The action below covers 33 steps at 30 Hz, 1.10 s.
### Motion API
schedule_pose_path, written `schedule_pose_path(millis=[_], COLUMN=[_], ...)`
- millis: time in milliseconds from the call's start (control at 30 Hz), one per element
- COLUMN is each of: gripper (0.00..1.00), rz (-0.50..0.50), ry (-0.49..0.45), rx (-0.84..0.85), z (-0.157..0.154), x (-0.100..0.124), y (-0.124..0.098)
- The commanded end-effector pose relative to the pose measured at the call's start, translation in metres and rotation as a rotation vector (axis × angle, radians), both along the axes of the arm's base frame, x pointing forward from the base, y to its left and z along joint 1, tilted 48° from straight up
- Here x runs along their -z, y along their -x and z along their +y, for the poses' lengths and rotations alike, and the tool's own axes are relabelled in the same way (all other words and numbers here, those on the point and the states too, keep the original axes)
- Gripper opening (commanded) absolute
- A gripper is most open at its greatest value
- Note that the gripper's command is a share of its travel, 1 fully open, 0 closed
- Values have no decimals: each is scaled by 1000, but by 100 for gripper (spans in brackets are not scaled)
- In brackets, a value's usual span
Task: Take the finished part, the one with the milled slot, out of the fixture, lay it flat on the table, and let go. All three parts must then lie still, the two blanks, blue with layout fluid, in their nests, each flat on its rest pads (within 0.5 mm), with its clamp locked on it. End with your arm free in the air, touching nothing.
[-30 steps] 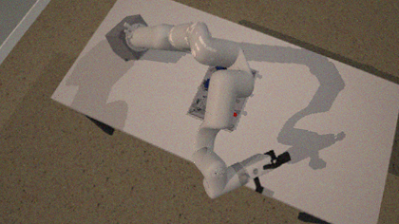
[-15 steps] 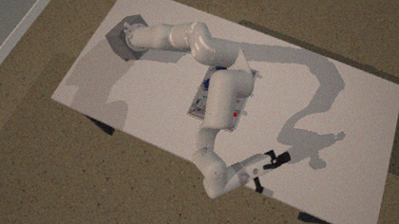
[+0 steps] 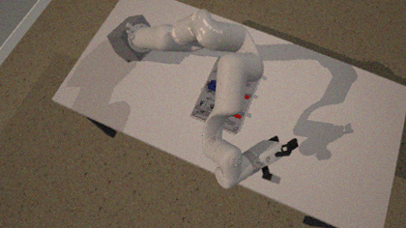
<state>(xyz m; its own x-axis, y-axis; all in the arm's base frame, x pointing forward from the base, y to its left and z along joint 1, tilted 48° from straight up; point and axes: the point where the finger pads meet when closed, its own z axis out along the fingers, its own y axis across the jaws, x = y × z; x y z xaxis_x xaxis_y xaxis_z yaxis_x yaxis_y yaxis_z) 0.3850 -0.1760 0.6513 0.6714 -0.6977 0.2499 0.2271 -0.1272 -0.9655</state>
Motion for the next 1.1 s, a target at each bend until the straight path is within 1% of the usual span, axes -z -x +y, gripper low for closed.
schedule_pose_path(millis=[0, 33, 333, 500, 567, 600, 933, 1067], gripper=[100, 100, 100, 100, 100, 100, 100, 100], rz=[106, 176, 380, 488, 488, 548, 713, 713], ry=[1, 6, 29, 46, 46, 57, 97, 97], rx=[19, 31, 88, 136, 136, 170, 304, 304], z=[27, 42, 85, 105, 105, 114, 135, 135], x=[13, 24, 63, 88, 88, 104, 155, 155], y=[2, 6, 22, 35, 35, 44, 75, 75])
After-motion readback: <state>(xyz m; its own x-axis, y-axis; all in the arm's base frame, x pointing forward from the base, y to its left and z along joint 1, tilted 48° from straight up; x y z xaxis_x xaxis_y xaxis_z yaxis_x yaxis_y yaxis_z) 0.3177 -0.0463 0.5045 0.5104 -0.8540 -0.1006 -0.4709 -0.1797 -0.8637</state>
